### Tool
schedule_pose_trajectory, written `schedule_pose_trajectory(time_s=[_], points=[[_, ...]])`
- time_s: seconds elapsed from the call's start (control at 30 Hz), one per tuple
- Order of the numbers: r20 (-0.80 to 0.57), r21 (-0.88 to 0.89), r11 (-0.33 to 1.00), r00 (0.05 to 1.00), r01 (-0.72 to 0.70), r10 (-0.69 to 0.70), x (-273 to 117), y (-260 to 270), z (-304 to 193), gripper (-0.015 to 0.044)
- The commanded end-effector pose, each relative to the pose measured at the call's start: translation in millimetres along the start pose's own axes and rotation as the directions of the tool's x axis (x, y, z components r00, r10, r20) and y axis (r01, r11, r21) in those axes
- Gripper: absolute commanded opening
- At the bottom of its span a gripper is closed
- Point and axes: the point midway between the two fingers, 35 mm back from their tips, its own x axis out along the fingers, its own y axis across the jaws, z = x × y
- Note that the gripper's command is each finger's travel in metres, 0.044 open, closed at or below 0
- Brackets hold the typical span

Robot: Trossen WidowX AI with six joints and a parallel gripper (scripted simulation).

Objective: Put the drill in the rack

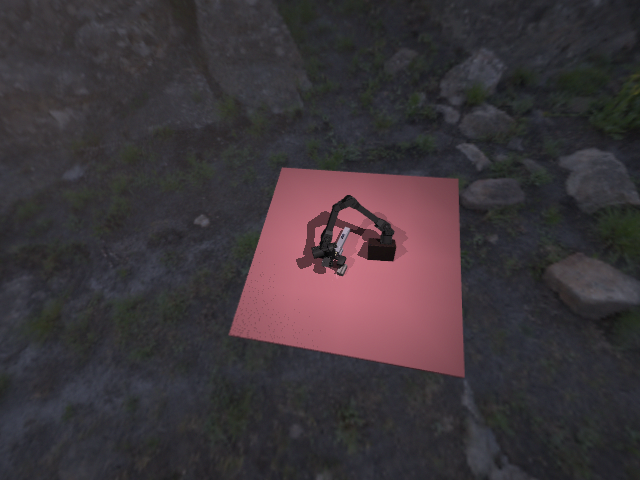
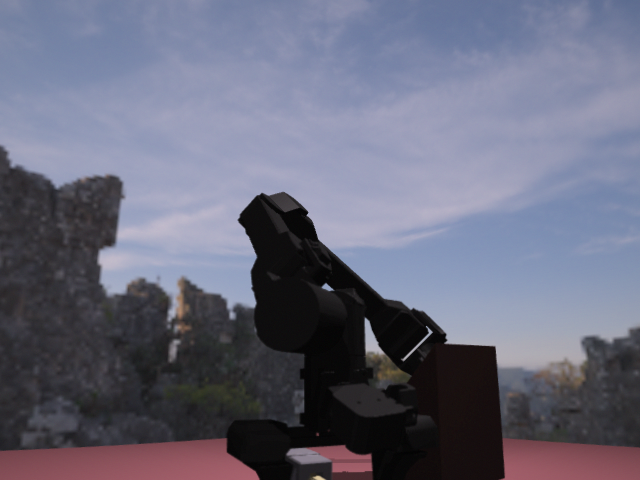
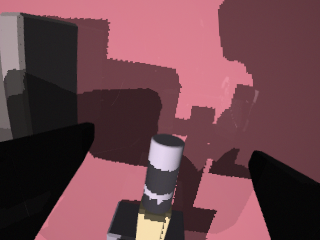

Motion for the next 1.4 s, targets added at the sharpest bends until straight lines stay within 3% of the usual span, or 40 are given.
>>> schedule_pose_trajectory(time_s=[0.0,1.37], points=[[-0.005,-0.006,1.000,1.000,0.000,0.000,1.2,1.3,-2.7,0.0440],[-0.005,-0.006,1.000,1.000,0.000,0.000,4.3,4.3,-10.3,0.0440]])
